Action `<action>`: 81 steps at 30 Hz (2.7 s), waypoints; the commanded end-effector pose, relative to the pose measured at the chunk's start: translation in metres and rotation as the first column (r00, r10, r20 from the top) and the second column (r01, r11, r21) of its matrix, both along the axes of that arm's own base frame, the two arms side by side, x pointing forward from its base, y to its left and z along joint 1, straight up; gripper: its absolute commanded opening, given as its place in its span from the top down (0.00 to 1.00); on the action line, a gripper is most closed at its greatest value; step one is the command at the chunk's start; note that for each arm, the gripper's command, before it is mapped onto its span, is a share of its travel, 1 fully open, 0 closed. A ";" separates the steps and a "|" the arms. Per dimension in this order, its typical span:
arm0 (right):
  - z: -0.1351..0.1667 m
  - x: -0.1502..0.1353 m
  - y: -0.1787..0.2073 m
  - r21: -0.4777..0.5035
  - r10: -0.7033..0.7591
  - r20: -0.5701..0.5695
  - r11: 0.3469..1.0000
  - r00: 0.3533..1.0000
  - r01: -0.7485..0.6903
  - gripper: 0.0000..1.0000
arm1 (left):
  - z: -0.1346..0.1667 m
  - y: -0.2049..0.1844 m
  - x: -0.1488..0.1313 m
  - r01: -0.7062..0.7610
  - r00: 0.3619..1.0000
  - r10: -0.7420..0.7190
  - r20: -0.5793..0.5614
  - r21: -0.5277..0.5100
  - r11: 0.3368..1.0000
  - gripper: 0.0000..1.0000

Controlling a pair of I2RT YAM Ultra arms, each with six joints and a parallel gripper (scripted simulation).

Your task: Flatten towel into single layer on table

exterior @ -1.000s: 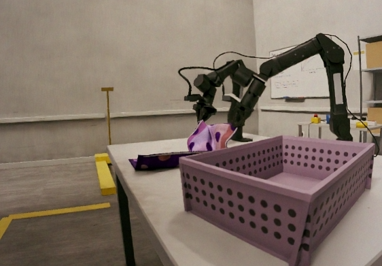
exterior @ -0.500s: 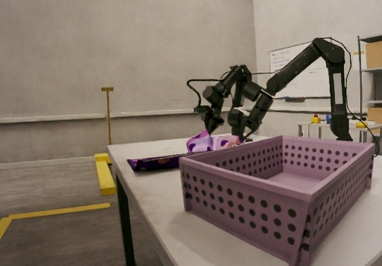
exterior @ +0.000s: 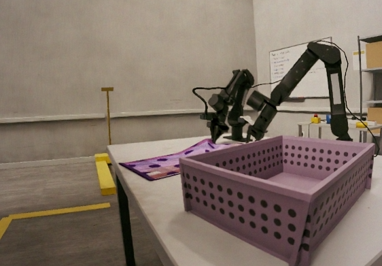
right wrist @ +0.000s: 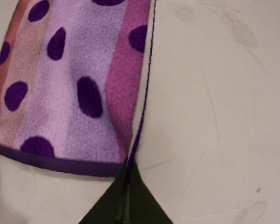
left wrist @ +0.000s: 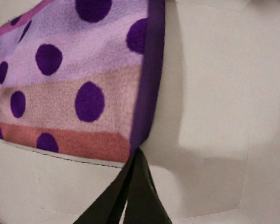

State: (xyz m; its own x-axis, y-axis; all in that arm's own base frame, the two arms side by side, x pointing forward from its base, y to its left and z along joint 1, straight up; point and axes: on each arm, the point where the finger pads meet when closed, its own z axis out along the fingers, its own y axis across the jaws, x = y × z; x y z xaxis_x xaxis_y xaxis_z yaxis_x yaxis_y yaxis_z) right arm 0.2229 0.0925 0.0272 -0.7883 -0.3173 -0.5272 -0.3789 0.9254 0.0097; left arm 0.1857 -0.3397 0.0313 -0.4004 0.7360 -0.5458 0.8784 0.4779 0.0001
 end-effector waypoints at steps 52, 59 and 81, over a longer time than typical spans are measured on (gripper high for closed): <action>0.035 -0.014 -0.003 0.001 0.021 0.048 1.000 0.999 -0.022 0.36 | 0.035 -0.018 -0.020 0.061 0.998 -0.059 0.032 -0.066 0.996 0.36; 0.072 -0.016 -0.004 0.001 0.021 0.048 1.000 0.999 -0.021 0.36 | 0.072 -0.016 -0.021 0.061 0.998 -0.059 0.032 -0.066 0.996 0.36; 0.115 0.081 0.019 0.019 -0.039 0.083 0.999 0.996 0.037 0.36 | 0.106 0.011 0.074 -0.172 0.985 0.173 0.019 -0.032 0.985 0.36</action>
State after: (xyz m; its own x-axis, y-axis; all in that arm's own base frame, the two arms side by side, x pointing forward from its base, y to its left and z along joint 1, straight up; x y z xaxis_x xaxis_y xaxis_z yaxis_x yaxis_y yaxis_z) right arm 0.2809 0.1061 0.1185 -0.7917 -0.2984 -0.5330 -0.3534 0.9355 0.0011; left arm 0.2528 -0.3334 0.1314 -0.4855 0.6417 -0.5938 0.7974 0.6034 0.0001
